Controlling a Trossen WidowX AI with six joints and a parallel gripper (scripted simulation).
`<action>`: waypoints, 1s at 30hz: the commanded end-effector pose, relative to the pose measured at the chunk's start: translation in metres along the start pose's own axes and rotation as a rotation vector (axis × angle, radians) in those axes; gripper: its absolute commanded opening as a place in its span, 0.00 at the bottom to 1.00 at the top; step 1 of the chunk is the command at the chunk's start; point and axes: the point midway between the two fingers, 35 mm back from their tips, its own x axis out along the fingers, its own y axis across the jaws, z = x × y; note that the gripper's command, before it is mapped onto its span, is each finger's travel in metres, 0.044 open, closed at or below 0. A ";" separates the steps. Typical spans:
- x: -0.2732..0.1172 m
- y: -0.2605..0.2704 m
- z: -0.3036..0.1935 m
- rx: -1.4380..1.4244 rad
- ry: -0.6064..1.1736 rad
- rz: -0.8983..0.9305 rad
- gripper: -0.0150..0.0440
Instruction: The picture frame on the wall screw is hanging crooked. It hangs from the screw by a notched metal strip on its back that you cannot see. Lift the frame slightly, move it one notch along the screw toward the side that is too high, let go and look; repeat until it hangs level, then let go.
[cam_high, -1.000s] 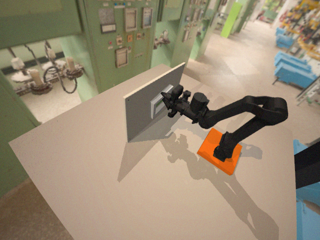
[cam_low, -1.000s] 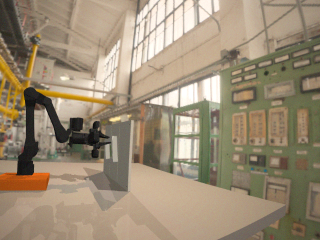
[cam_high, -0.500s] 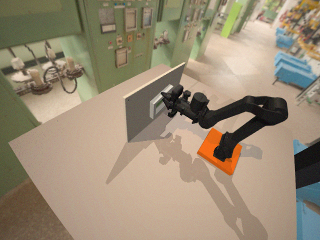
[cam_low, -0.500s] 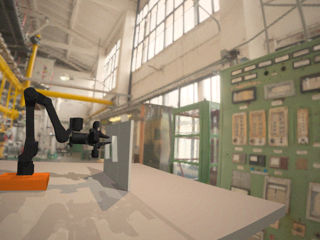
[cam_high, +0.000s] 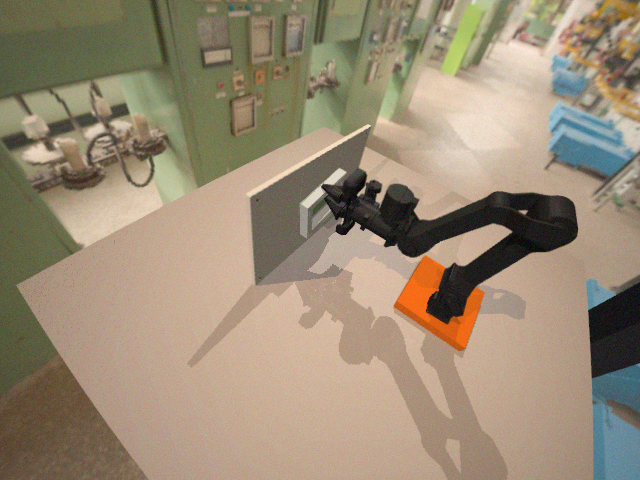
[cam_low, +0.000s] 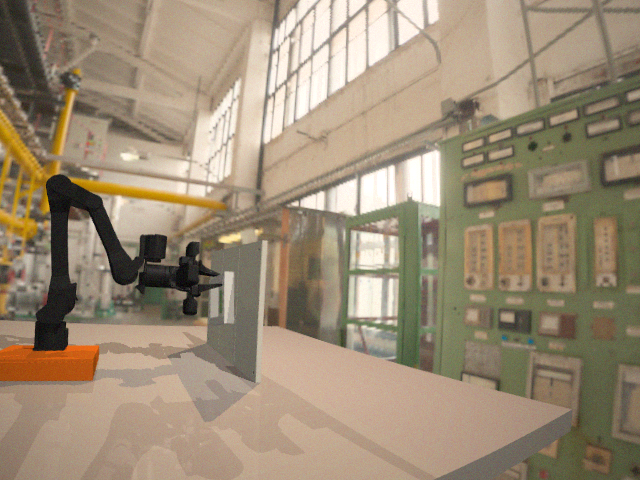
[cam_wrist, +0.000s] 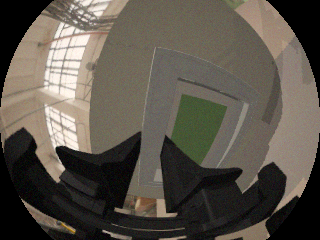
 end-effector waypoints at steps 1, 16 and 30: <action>0.000 0.003 0.000 0.003 0.002 0.007 0.25; 0.000 0.005 0.000 0.003 0.002 0.007 0.25; 0.000 0.007 0.000 0.003 0.002 0.007 0.25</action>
